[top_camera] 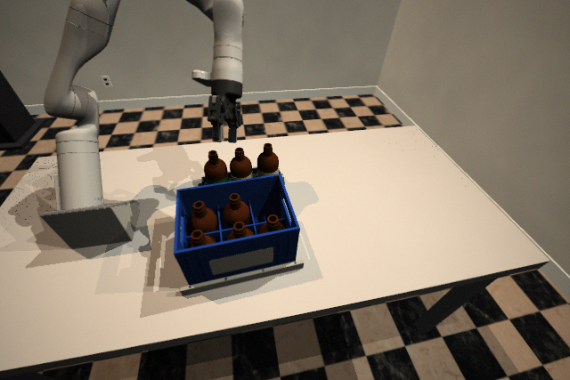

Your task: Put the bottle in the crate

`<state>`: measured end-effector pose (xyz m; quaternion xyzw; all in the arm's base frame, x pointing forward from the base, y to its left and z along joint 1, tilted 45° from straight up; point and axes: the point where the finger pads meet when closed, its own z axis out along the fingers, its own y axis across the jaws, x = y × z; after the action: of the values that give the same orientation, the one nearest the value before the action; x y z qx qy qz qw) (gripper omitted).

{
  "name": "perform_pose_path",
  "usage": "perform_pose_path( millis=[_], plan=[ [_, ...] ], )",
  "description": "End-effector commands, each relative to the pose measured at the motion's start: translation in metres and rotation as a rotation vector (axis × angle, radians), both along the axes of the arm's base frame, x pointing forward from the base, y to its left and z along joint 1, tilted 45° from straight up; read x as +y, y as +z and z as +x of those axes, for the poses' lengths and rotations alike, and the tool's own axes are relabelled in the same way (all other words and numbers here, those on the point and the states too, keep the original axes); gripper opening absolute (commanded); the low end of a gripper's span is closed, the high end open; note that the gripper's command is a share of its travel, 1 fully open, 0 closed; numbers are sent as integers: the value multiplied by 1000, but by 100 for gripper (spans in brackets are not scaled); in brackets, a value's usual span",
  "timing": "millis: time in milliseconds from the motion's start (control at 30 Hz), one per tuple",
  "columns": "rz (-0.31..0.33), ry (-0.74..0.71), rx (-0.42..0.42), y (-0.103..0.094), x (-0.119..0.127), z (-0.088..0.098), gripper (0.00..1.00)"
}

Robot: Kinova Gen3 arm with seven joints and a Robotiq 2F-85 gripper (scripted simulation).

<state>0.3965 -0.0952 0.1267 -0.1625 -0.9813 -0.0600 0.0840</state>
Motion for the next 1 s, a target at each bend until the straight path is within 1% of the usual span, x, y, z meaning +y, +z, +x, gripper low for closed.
perform_pose_path(
  millis=[0, 33, 67, 300, 333, 600, 633, 867, 900, 967],
  plan=[
    [-2, 2, -3, 1, 0, 1, 100],
    [-2, 2, -3, 1, 0, 1, 100],
    [-20, 47, -22, 10, 11, 9, 100],
    [-20, 47, -22, 10, 11, 9, 100],
    [-38, 92, -43, 19, 23, 18, 100],
    [-38, 92, -43, 19, 23, 18, 100],
    [-54, 135, -64, 28, 35, 25, 100],
    [-54, 135, -64, 28, 35, 25, 100],
    [-70, 177, -85, 38, 47, 32, 100],
    [-70, 177, -85, 38, 47, 32, 100]
  ],
)
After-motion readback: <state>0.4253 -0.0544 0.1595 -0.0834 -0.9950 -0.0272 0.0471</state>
